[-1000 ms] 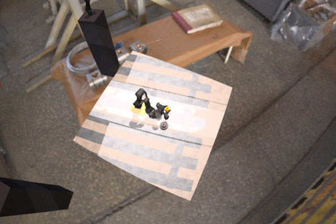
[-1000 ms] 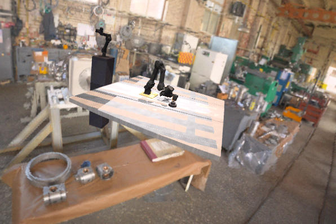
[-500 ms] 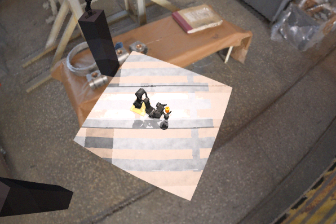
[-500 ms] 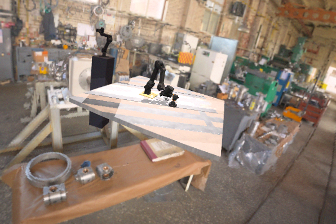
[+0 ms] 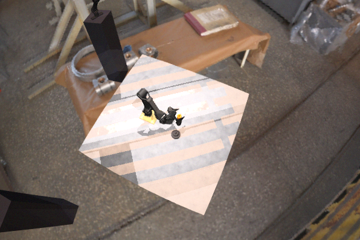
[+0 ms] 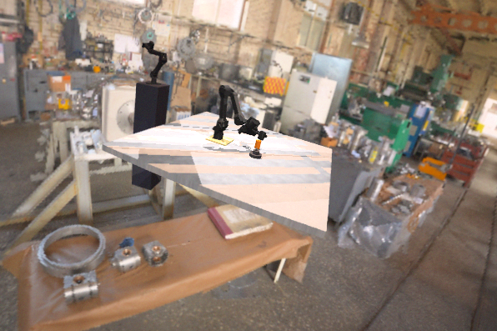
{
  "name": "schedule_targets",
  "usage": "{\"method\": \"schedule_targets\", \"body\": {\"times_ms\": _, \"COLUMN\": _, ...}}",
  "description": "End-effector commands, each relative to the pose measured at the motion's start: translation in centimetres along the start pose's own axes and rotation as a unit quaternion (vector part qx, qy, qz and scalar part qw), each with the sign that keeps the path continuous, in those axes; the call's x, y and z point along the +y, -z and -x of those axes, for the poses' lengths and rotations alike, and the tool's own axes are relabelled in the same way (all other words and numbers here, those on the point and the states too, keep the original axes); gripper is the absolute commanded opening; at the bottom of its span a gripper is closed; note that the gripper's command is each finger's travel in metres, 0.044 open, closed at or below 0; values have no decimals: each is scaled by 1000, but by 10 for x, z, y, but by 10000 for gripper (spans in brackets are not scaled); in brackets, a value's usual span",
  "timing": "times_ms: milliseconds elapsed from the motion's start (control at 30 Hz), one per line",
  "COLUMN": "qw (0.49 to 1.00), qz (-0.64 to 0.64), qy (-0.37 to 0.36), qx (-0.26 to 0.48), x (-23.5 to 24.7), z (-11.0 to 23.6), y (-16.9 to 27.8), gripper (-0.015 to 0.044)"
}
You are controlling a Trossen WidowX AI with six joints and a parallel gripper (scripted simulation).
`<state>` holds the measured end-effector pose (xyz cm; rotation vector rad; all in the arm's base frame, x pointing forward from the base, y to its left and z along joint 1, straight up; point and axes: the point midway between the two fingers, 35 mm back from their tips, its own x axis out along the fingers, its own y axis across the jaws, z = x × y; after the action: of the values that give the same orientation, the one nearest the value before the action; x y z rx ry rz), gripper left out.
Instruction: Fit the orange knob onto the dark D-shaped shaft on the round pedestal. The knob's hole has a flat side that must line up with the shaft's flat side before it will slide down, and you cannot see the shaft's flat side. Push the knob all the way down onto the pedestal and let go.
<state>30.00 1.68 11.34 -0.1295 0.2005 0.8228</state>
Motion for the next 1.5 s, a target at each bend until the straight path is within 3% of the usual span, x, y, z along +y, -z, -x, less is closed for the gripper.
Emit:
{"method": "schedule_targets", "body": {"times_ms": 0, "qw": 1000, "qz": -2, "qy": 0, "qx": 1, "x": 3, "z": 5, "y": -16, "gripper": 440}}
{"method": "schedule_targets", "body": {"times_ms": 133, "qw": 999, "qz": -21, "qy": 8, "qx": 36, "x": -6, "z": -4, "y": -15, "gripper": 440}}
{"method": "schedule_targets", "body": {"times_ms": 400, "qw": 961, "qz": -82, "qy": 27, "qx": 263, "x": -27, "z": -33, "y": -12, "gripper": 440}}
{"method": "schedule_targets", "body": {"times_ms": 567, "qw": 904, "qz": -73, "qy": 20, "qx": 421, "x": -17, "z": -30, "y": -17, "gripper": 440}}
{"method": "schedule_targets", "body": {"times_ms": 767, "qw": 803, "qz": -13, "qy": -2, "qx": 596, "x": 1, "z": -2, "y": -42, "gripper": 440}}
{"method": "schedule_targets", "body": {"times_ms": 1467, "qw": 789, "qz": -9, "qy": 0, "qx": 614, "x": 2, "z": 3, "y": -45, "gripper": 440}}
